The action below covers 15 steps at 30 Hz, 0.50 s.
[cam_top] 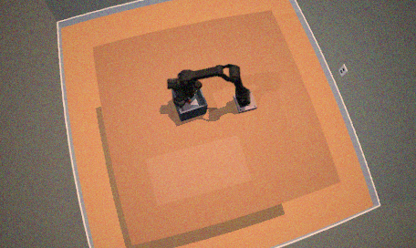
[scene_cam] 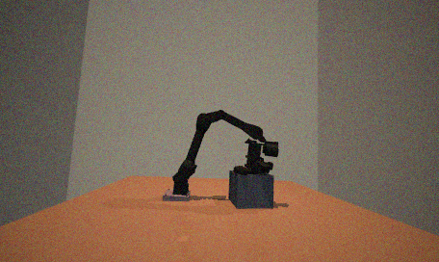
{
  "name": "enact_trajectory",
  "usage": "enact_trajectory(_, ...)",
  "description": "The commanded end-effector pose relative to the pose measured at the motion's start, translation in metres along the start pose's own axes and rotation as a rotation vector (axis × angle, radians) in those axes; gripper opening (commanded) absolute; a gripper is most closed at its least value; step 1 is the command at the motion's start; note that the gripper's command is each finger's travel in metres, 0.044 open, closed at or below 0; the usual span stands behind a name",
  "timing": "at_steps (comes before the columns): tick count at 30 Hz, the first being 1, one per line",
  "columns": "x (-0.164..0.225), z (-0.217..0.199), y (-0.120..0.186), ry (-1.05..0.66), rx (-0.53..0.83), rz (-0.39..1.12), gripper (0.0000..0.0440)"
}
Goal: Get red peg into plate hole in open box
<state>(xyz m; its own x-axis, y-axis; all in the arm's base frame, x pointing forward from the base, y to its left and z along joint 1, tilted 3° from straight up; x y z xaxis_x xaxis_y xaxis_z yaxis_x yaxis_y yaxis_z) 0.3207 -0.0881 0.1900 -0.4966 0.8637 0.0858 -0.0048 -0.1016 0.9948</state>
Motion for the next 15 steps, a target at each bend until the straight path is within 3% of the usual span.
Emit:
enact_trajectory(1, -0.009, 0.004, -0.005, 0.006, -0.019, 0.023, 0.0124)
enact_trajectory(15, -0.030, 0.001, 0.028, -0.013, -0.175, -0.005, 0.0116)
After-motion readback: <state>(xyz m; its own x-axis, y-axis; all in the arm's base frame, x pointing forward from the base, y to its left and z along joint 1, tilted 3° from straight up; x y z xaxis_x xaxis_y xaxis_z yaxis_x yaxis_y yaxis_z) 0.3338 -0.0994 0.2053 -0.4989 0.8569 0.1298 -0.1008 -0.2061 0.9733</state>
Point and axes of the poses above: the point midway between the two fingers, 35 mm back from their tips, its own y axis back along the fingers, its own z axis across the jaws, x = y × z, the point moved 9 cm from there along y, back along the fingers, and after that the axes turned 4 degrees about -y, right-handed, at the moved point
